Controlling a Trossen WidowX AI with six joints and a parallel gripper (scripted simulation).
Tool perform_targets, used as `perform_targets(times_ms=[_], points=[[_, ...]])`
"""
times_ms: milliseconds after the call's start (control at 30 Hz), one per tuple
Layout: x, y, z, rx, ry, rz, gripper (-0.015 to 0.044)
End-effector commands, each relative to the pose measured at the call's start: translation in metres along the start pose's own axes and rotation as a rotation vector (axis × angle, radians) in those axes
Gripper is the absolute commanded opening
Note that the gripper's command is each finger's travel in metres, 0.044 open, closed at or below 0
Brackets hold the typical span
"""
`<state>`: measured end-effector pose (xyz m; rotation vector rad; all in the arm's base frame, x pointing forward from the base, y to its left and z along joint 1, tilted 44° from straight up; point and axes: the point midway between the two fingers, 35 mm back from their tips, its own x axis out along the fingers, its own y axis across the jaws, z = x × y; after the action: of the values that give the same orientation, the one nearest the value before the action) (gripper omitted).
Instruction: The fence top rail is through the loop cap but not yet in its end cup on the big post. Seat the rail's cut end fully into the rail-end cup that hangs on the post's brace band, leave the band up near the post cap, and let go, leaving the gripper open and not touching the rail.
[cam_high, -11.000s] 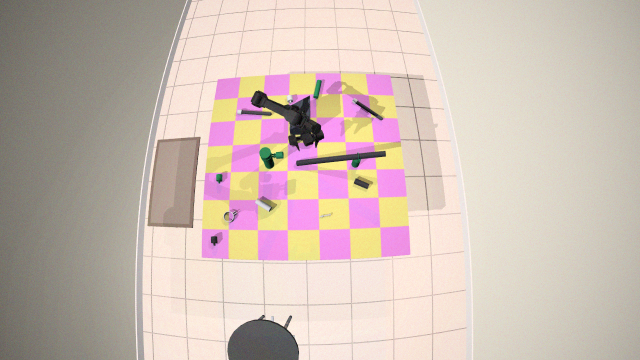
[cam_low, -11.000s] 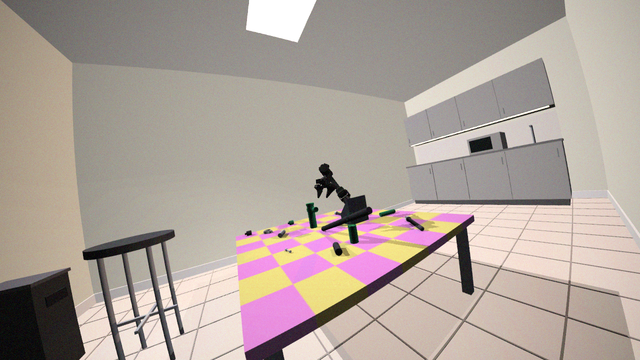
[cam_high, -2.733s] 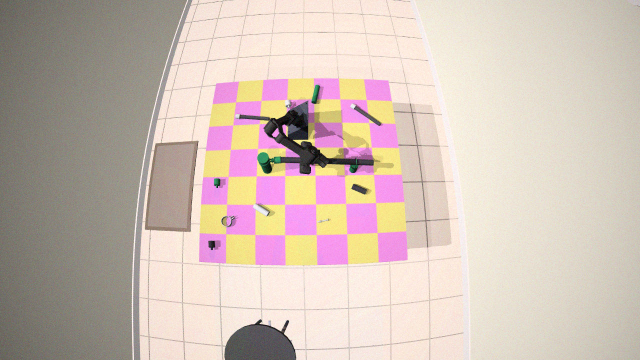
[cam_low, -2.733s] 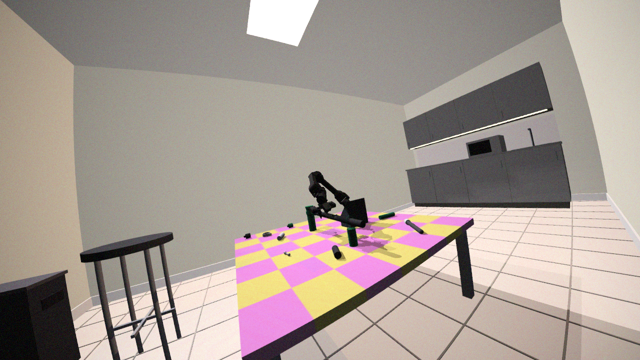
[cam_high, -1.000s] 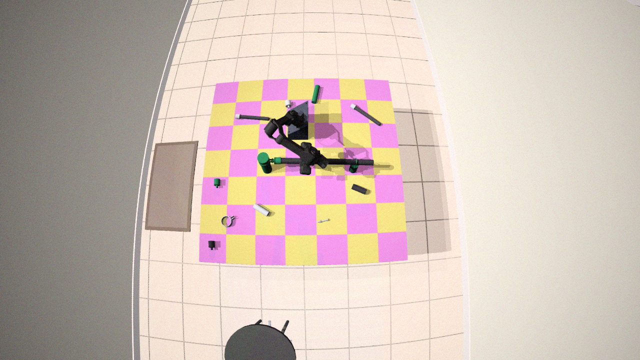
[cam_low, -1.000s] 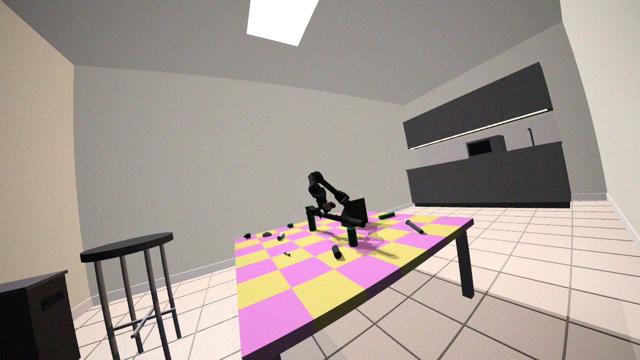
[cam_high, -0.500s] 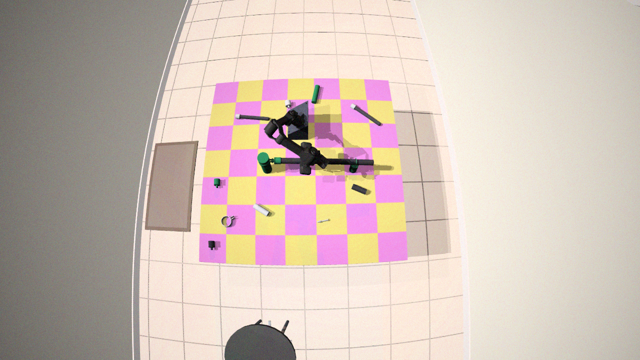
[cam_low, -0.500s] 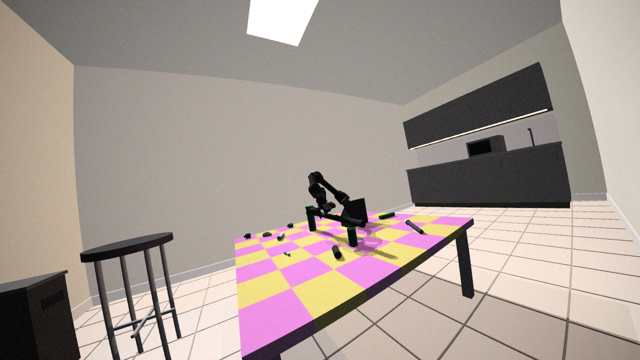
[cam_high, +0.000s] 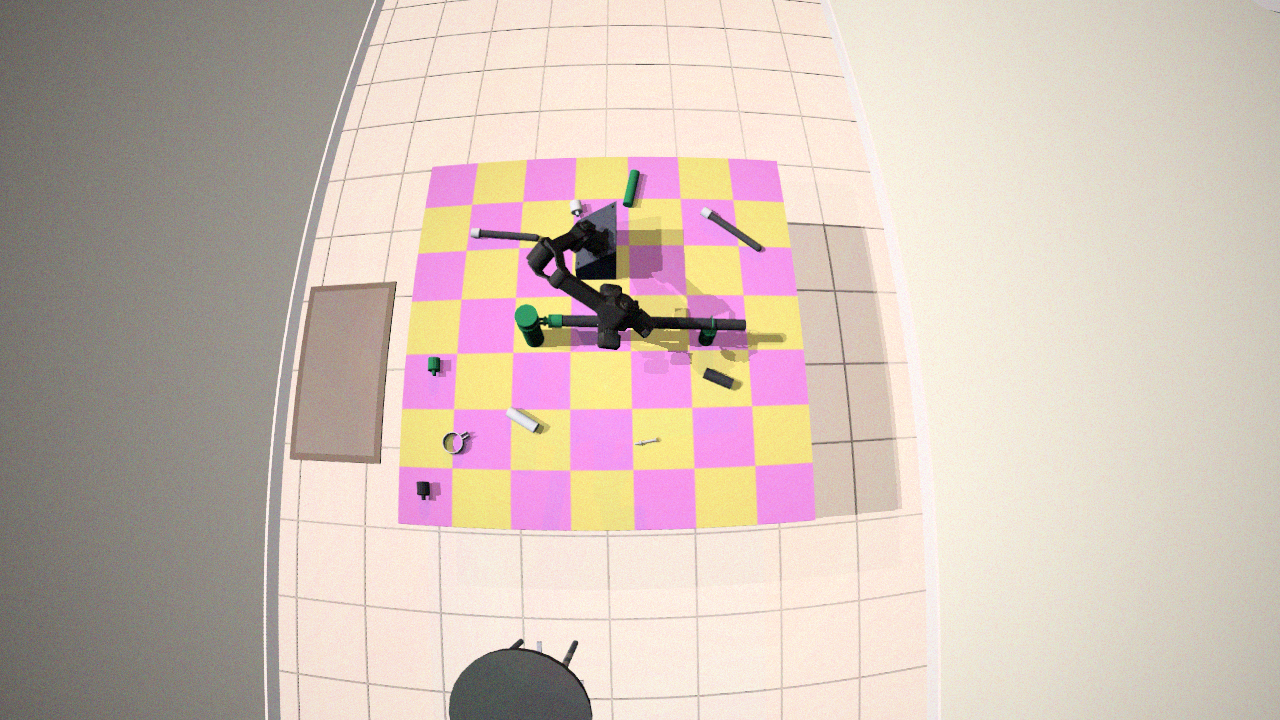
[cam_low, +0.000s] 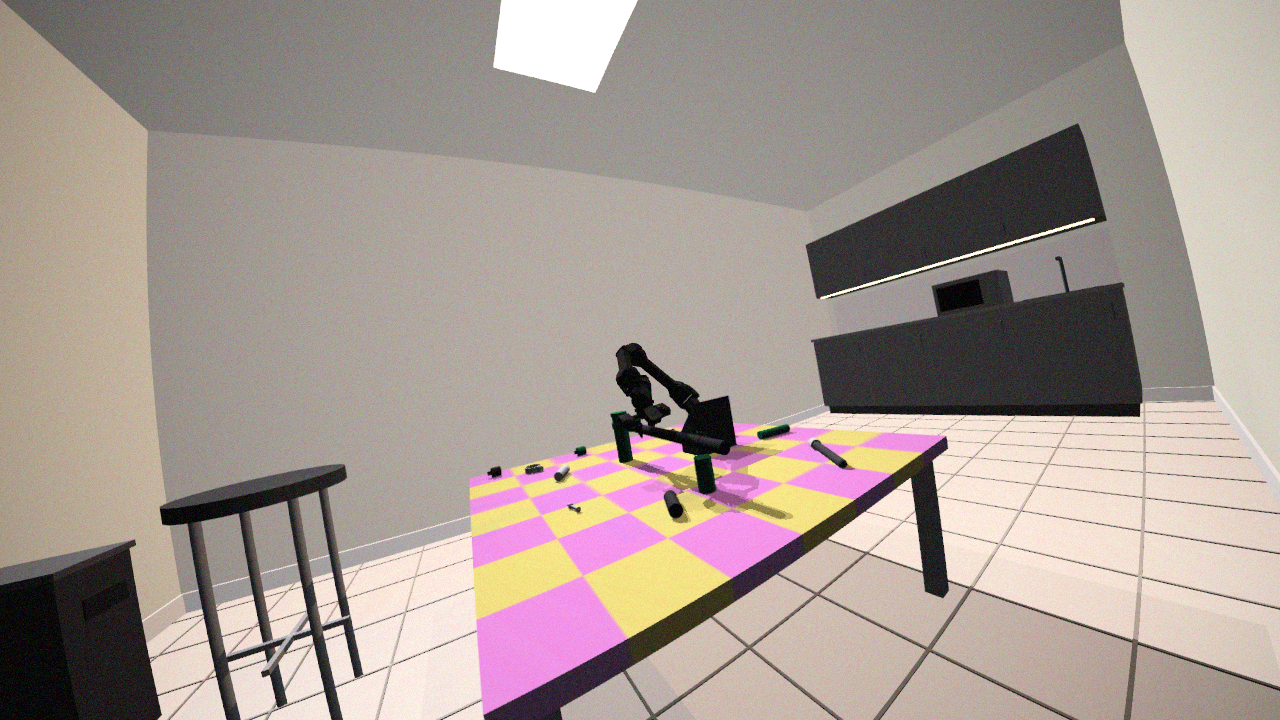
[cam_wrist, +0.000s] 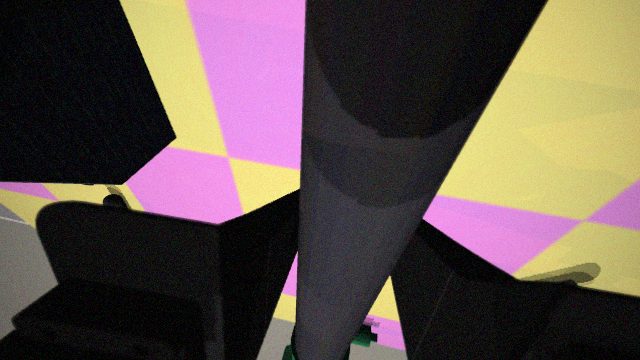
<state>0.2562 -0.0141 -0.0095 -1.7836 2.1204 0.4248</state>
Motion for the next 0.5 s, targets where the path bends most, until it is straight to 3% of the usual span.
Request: perform_targets(times_ms=[0, 467], points=[[-0.0034, -0.0022, -0.0077, -0.002, 0.003, -0.012, 0.0], [-0.0009, -0.0032, -0.0167, -0.002, 0.003, -0.012, 0.0]])
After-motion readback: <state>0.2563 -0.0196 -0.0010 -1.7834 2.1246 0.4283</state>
